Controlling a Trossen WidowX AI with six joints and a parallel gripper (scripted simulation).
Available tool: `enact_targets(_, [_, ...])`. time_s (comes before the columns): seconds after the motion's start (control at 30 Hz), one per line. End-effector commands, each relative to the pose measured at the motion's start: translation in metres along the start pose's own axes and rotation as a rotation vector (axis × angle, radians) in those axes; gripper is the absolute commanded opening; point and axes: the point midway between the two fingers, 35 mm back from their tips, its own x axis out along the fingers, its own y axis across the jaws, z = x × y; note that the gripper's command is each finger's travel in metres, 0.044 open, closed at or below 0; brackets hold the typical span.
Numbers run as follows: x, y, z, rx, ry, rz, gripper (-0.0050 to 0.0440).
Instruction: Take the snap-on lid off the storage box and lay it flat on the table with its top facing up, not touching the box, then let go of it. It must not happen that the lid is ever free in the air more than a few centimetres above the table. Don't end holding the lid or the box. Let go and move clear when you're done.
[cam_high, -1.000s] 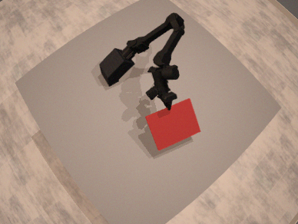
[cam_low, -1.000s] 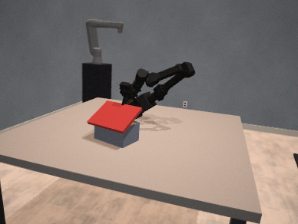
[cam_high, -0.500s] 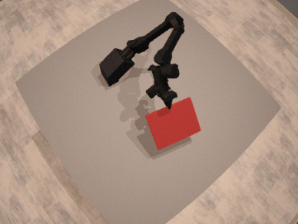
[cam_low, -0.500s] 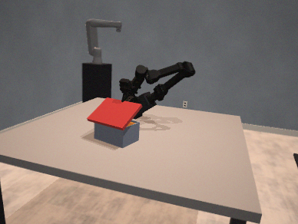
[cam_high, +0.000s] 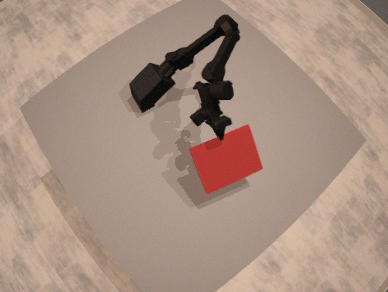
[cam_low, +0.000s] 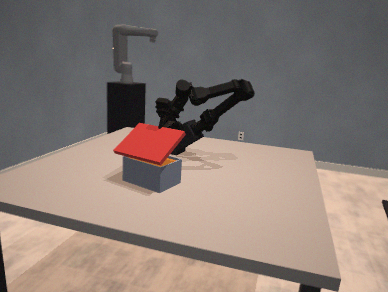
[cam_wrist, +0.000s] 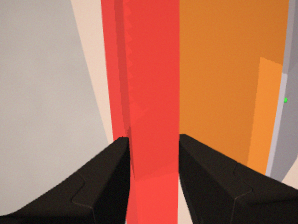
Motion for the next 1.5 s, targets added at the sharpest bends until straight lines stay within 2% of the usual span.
enact_targets(0.0, [-0.006, 0.011, -0.003, -0.014, 0.005, 0.015, -0.005])
enact_targets(0.6, [-0.016, 0.022, -0.002, -0.014, 0.005, 0.015, -0.005])
enact_targets(1.47, [-0.017, 0.015, 0.05, -0.014, 0.005, 0.015, -0.005])
